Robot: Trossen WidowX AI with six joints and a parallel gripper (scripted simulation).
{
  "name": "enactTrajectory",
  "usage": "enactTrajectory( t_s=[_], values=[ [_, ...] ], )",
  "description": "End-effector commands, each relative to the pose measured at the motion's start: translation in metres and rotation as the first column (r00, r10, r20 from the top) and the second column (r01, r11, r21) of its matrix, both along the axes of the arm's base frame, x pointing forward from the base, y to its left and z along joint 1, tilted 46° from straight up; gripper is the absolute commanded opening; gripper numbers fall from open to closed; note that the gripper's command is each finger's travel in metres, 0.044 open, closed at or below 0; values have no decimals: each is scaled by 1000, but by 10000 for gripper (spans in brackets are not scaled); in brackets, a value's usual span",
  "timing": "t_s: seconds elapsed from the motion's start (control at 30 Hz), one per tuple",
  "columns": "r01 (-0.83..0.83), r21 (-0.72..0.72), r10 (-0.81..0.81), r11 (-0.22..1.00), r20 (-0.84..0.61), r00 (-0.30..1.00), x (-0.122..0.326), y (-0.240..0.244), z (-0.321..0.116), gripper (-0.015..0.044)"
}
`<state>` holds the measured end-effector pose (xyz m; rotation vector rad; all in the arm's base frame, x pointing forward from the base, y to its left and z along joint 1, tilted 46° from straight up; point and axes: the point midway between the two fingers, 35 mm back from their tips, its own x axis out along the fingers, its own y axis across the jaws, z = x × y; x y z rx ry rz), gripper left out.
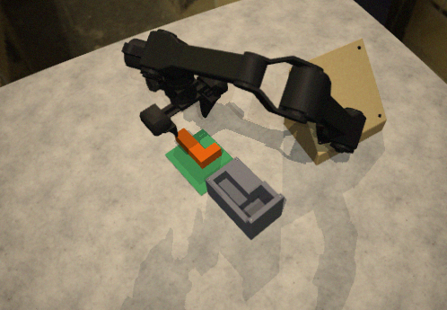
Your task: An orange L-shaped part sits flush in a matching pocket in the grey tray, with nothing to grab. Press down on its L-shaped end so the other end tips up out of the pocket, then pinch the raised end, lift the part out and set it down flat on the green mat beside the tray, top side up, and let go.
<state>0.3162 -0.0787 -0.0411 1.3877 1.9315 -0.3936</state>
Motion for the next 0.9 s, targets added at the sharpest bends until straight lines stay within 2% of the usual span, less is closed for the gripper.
enactTrajectory(
  t_s=[0.0,0.87],
  values=[
    [5,-8,-5,1000,11,1000,5,-29,27,400],
    [24,-10,-24,1000,17,1000,5,-30,25,400]
  ],
)
